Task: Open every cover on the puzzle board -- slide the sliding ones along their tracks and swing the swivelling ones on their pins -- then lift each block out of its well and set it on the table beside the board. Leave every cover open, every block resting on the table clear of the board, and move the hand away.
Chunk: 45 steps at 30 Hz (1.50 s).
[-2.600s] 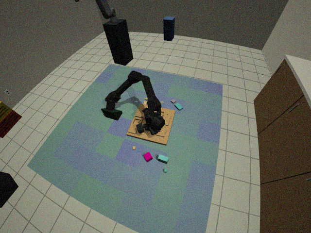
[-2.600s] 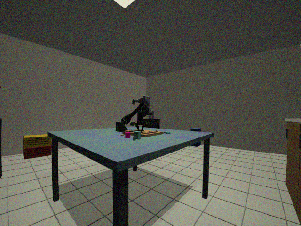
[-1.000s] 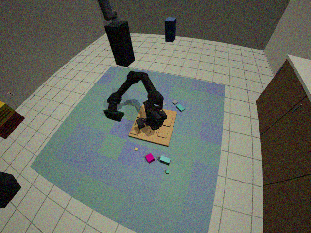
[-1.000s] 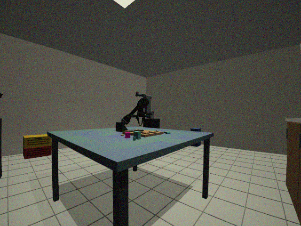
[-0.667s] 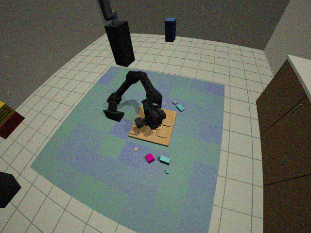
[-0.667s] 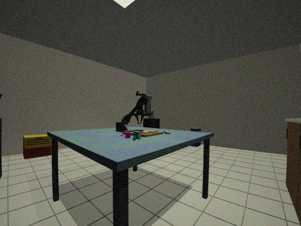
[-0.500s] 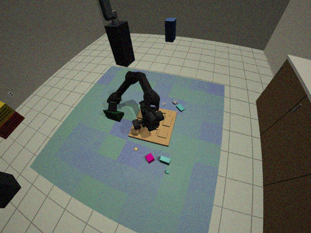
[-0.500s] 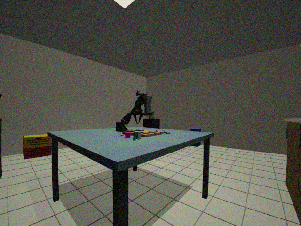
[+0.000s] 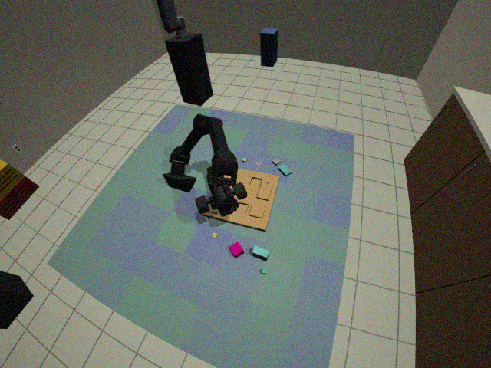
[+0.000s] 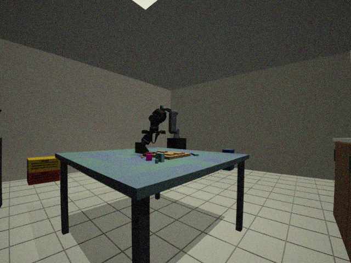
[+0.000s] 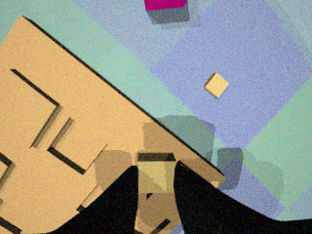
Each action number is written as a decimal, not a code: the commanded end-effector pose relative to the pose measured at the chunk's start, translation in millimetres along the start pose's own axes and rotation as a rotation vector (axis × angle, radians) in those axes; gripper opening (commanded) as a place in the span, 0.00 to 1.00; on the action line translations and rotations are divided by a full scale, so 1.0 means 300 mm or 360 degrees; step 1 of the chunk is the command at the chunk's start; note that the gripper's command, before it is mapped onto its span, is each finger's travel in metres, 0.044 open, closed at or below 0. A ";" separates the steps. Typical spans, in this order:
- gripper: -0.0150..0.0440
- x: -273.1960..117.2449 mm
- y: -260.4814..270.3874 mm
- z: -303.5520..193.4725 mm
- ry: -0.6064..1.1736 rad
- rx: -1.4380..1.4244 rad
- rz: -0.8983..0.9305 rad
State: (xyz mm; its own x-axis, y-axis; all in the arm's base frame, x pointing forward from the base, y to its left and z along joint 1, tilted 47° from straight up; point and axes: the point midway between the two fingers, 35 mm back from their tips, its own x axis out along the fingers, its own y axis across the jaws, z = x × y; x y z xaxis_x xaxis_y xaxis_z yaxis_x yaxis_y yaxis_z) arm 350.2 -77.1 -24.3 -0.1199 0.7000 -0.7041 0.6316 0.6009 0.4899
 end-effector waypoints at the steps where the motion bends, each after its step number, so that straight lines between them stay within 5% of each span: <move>1: 0.39 0.004 -0.062 0.009 0.0005 0.0005 -0.0004; 28: 0.39 0.025 -0.413 0.021 0.0026 -0.0001 0.0004; 45: 0.39 0.095 -0.419 0.029 0.0025 -0.0001 0.0005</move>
State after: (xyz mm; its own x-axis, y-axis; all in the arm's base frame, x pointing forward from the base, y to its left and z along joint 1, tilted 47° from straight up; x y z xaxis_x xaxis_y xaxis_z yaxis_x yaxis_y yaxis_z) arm 275.1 -141.4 -105.8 -0.1286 0.7042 -0.6983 0.6273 0.6031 0.4927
